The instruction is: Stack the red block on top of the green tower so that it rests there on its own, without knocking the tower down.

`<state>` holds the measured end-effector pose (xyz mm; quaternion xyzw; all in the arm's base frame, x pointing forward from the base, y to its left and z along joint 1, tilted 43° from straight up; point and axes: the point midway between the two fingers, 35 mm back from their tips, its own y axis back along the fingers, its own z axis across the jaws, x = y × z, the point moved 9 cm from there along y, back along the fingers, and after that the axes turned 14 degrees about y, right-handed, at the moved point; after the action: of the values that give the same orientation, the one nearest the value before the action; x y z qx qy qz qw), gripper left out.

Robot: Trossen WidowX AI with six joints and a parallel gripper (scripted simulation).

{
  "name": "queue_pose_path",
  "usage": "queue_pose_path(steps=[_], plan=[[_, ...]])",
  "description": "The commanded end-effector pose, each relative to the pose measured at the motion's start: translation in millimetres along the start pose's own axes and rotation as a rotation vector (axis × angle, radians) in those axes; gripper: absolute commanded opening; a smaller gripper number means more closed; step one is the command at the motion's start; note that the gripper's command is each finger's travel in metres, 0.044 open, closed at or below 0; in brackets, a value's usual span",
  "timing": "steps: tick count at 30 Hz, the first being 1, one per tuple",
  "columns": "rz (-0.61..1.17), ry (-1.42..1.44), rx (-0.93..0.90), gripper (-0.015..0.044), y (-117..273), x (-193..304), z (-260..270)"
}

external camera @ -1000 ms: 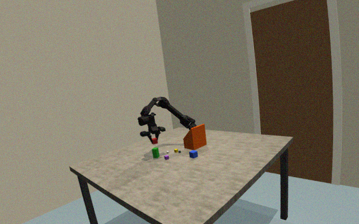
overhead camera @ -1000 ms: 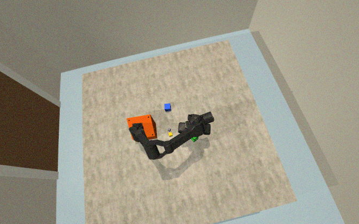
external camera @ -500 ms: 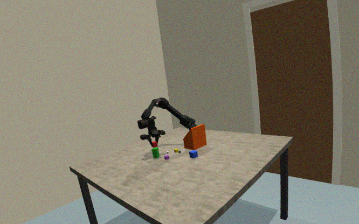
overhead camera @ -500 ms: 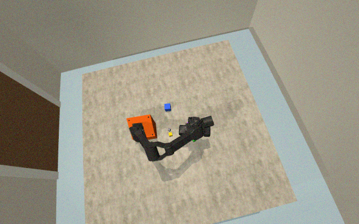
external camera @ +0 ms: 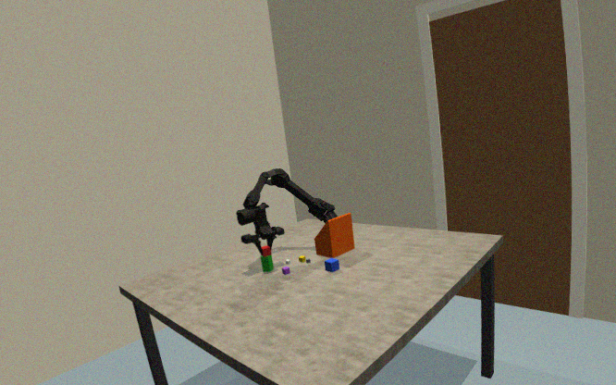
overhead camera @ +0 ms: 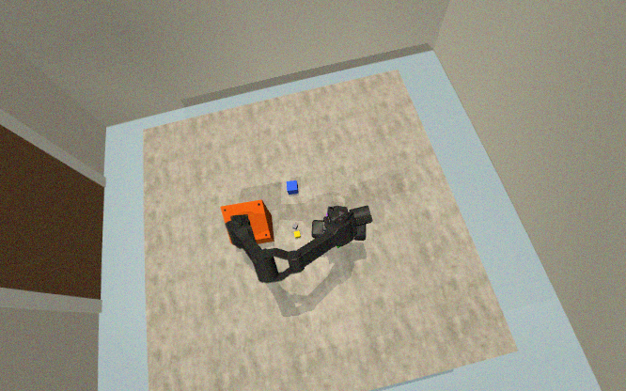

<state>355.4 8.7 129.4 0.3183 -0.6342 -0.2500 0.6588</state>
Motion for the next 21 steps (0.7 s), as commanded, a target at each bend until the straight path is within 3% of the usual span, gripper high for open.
queue_pose_path(steps=[1, 15, 21], plan=[[0.003, 0.006, 0.002, 0.0000, -0.2, -0.4, -0.3], [0.002, 0.006, 0.002, 0.0000, 3.8, -0.5, -0.6], [0.000, 0.003, 0.000, 0.0157, -0.1, -0.2, 0.0]])
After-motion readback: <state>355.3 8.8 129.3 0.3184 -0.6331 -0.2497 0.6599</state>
